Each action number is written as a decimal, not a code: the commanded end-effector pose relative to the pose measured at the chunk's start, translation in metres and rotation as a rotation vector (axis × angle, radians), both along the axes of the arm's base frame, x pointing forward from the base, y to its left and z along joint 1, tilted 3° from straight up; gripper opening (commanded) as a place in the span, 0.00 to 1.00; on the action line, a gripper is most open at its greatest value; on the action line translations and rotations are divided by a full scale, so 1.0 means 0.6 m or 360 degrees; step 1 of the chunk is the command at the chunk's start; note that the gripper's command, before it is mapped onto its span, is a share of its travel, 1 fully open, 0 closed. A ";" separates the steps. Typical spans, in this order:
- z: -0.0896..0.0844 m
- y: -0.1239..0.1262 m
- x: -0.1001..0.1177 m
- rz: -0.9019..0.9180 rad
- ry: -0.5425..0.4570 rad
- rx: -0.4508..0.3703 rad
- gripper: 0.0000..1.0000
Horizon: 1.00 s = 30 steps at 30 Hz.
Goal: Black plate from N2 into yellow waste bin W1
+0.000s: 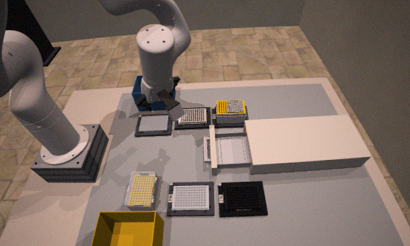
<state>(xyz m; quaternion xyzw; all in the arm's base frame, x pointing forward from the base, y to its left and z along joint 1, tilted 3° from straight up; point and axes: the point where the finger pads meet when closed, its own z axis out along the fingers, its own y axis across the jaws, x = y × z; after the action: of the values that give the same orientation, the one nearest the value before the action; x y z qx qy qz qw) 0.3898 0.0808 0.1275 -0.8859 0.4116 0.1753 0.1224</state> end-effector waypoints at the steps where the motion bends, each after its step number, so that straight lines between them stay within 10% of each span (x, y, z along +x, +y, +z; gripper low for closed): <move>1: 0.002 -0.029 0.009 0.0229 -0.0124 -0.0059 1.00; 30: 0.035 -0.149 0.083 0.1341 -0.0614 -0.0338 1.00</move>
<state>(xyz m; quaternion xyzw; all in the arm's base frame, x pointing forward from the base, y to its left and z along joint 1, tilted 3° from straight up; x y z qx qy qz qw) 0.4352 -0.0038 0.1465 -0.9980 0.0483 0.0176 0.0358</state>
